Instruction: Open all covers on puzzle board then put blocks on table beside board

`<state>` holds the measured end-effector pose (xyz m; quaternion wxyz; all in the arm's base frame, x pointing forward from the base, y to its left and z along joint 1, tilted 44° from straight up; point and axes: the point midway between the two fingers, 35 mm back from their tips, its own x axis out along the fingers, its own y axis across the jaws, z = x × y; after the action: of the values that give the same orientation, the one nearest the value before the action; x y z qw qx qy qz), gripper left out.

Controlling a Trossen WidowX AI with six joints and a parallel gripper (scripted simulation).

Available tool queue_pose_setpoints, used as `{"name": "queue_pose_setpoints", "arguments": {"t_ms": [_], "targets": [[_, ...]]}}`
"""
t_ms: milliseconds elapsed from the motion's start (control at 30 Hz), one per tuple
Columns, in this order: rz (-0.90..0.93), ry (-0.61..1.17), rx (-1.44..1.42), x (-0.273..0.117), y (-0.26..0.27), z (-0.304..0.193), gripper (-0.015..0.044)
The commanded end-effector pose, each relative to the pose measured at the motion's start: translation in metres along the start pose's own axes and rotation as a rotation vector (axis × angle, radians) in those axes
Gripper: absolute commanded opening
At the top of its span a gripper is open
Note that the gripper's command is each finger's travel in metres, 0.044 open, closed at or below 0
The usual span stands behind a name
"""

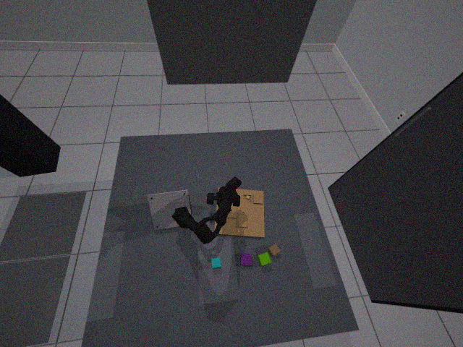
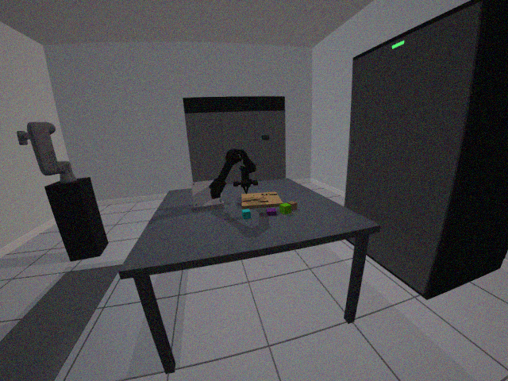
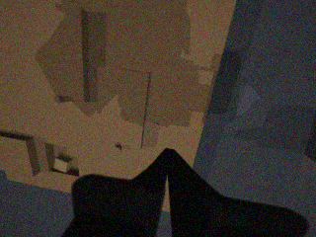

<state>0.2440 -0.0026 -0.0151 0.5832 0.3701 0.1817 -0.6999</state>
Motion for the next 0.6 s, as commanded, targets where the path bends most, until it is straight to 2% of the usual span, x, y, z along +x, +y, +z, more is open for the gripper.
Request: {"name": "queue_pose_setpoints", "arguments": {"t_ms": [0,567], "targets": [[0.001,-0.006,-0.005,0.005,0.000,0.001,0.0000],[0.001,-0.007,-0.005,0.022,-0.001,0.001,0.0000]]}}
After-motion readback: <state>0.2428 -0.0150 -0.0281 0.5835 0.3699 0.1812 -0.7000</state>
